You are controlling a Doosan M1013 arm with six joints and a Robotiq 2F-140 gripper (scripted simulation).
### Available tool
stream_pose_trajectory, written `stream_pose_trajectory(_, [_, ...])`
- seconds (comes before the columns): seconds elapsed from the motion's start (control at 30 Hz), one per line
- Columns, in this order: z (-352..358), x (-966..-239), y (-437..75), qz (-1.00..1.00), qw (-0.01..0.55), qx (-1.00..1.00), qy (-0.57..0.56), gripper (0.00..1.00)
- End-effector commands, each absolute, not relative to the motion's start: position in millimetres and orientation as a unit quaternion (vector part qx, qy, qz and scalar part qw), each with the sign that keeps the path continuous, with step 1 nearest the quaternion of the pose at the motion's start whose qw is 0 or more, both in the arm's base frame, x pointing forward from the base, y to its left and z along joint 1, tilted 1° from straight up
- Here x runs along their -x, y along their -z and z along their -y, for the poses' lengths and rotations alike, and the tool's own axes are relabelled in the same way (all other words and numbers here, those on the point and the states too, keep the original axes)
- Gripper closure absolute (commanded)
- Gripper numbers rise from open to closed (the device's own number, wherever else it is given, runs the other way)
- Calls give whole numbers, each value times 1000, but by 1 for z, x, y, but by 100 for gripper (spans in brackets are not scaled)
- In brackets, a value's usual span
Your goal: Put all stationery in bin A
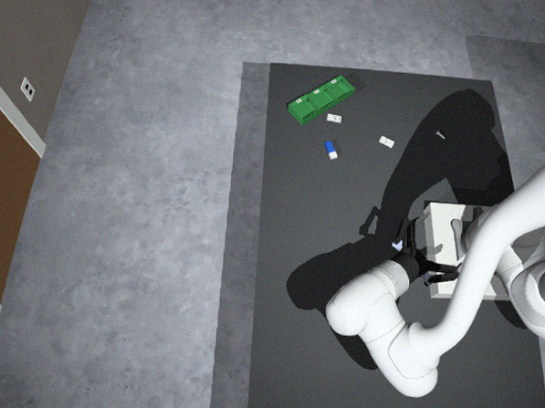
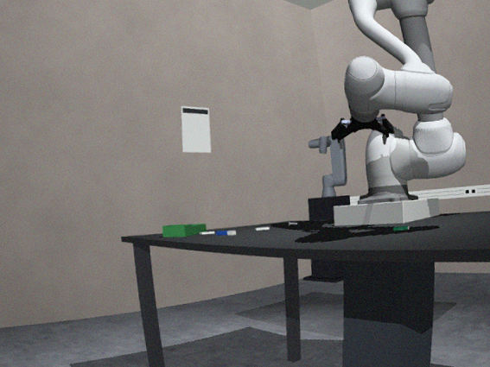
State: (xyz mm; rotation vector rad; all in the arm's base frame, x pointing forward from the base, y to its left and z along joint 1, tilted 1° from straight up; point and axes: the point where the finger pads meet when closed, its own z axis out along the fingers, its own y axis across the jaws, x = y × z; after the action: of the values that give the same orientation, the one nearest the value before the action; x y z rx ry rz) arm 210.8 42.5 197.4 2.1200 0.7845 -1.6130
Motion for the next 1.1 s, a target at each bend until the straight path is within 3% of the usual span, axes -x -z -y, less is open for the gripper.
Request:
stream_pose_trajectory(0.0, [-43,-211,-198,-278,181,-751,571,0])
stream_pose_trajectory(0.53, [-43,-211,-198,-278,181,-751,571,0])
stream_pose_trajectory(0.57, [-43,-211,-189,-278,181,-751,571,85])
stream_pose_trajectory(0.77, [-42,-210,-149,-278,181,-751,571,85])
stream_pose_trajectory(1.07, [-44,-249,-116,-228,114,-857,447,85])
